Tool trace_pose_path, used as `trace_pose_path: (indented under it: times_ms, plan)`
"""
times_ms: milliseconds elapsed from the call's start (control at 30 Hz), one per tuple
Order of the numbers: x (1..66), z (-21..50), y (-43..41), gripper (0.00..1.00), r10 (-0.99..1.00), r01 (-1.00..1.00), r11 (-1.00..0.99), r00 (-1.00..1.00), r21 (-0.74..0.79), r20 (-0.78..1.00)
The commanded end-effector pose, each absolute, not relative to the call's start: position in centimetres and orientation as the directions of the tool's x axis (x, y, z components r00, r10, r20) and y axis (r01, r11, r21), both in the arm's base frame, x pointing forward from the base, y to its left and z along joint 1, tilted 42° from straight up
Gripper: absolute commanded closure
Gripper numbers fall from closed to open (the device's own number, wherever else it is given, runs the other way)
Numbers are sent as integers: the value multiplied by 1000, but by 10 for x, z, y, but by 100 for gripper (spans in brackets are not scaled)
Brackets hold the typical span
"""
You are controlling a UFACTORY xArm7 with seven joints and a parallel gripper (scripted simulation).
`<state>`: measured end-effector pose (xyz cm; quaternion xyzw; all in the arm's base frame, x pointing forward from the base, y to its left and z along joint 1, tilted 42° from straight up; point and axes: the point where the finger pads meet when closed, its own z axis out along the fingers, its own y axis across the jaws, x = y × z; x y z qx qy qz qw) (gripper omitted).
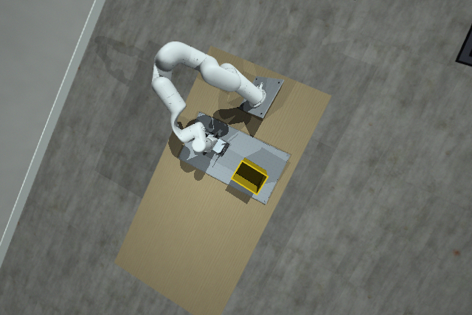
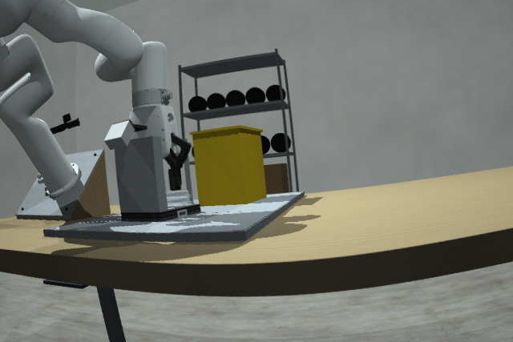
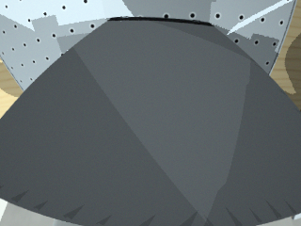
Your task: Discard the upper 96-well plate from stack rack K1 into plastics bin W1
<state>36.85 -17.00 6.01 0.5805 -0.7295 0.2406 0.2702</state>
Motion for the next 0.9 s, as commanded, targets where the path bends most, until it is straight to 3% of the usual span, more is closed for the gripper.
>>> trace_pose_path:
  times_ms: [0, 867]
  plan:
    - [370, 60, -170, 0, -717, -978, 207, -180, -40, 673]
    - [369, 53, -176, 0, -717, -978, 207, -180, -41, 673]
